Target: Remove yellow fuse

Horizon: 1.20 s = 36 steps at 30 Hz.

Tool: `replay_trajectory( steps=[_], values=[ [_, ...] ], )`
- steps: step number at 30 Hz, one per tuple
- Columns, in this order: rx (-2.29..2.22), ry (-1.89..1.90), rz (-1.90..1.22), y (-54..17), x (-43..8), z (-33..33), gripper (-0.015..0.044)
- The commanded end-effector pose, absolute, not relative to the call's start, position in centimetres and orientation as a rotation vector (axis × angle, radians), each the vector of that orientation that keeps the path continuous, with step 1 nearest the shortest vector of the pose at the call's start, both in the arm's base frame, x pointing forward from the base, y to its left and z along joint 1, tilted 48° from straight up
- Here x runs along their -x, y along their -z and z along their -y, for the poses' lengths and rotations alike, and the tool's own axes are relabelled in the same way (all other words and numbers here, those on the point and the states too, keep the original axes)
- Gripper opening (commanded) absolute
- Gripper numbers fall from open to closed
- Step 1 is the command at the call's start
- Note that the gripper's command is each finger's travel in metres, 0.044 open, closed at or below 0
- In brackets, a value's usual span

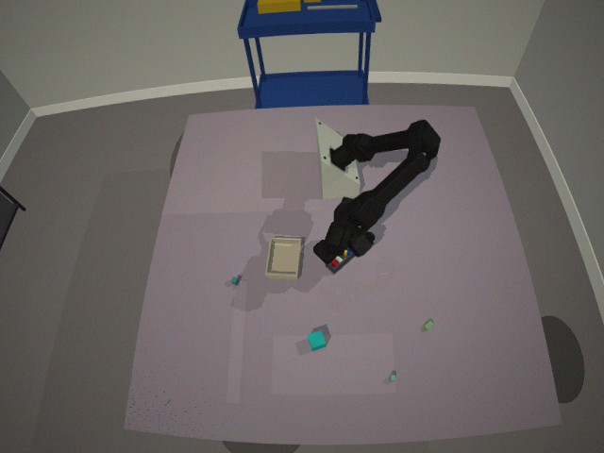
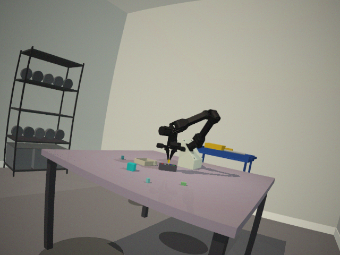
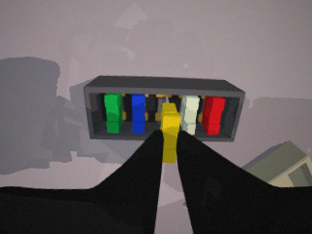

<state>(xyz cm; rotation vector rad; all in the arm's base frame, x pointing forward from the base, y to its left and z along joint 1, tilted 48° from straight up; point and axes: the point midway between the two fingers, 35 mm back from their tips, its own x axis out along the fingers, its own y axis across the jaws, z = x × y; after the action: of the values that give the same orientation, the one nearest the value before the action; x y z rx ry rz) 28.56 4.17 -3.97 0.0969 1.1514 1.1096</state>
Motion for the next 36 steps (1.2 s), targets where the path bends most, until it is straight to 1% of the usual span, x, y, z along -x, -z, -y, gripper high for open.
replay_trajectory(
  steps=[1,20,36],
  values=[
    [-0.091,-1.112,-1.152,3.8,-28.6,-4.0,0.0],
    [-0.09,-1.111,-1.152,2.3,-28.6,-2.2,0.0],
    [-0.077,-1.095,-1.16,7.8,-29.9,3.8,0.0]
  ],
)
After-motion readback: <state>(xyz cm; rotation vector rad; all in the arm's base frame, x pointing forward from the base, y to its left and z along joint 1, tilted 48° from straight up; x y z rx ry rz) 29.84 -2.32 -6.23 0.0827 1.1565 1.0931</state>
